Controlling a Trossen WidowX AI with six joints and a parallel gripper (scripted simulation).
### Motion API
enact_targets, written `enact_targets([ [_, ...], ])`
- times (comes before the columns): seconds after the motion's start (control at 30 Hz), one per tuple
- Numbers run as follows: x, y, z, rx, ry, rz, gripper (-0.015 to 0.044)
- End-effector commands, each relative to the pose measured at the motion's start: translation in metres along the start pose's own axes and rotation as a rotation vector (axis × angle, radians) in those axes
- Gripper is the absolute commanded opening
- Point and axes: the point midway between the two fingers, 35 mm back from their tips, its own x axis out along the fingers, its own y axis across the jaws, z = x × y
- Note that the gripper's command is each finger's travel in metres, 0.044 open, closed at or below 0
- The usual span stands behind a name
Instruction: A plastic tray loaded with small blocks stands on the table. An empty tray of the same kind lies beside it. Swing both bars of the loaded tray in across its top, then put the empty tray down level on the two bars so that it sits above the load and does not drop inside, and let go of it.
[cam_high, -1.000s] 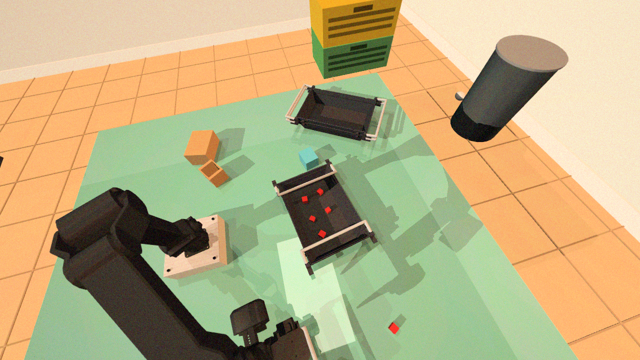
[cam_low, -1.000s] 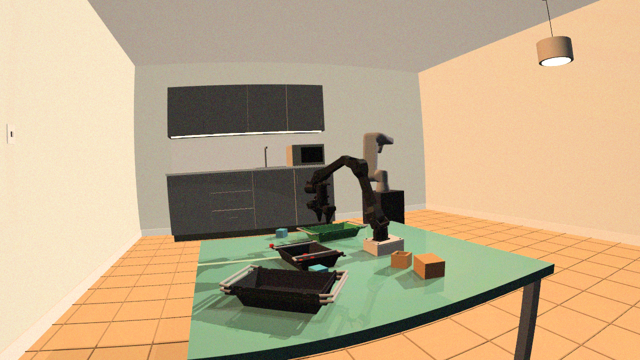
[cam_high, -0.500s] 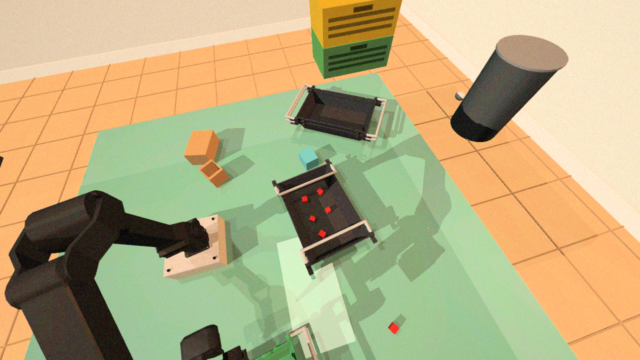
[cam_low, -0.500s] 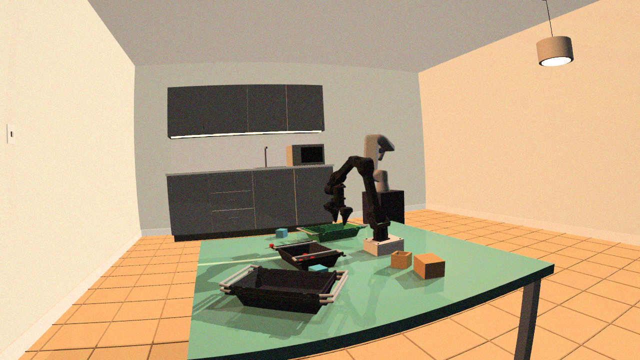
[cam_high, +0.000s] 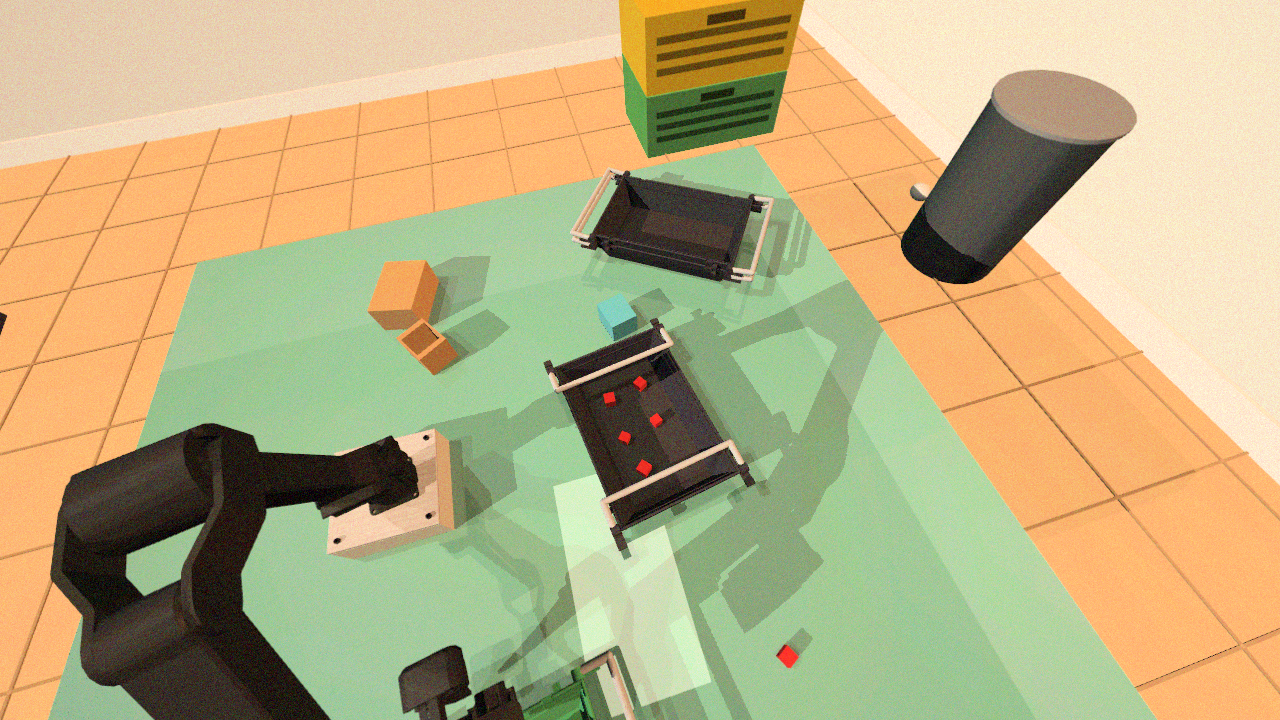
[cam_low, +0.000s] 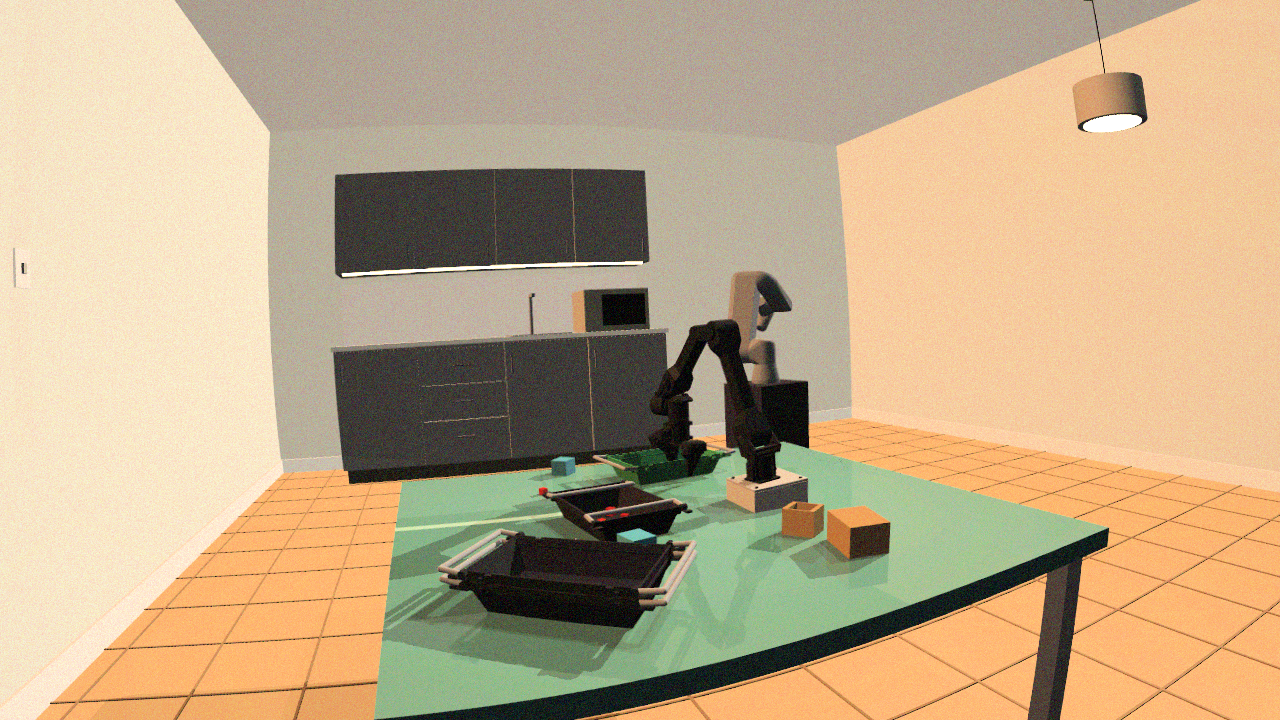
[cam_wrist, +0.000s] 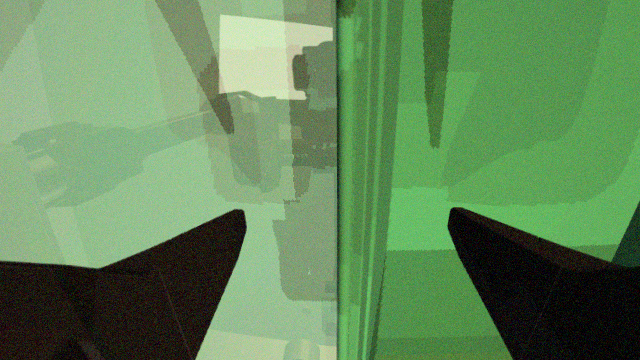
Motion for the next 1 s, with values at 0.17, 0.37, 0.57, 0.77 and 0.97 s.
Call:
enact_targets([
  [0.17, 0.0096, 0.003, 0.0003, 0.005, -0.002, 0.005, 0.044],
  [0.37, 0.0096, 0.003, 0.0003, 0.005, -0.002, 0.005, 0.0411],
  [0.57, 0.0096, 0.003, 0.0003, 0.005, -0.002, 0.005, 0.0323],
  [0.77, 0.0096, 0.003, 0.0003, 0.005, -0.002, 0.005, 0.0235],
  [0.97, 0.0096, 0.003, 0.0003, 0.005, -0.002, 0.005, 0.0187],
])
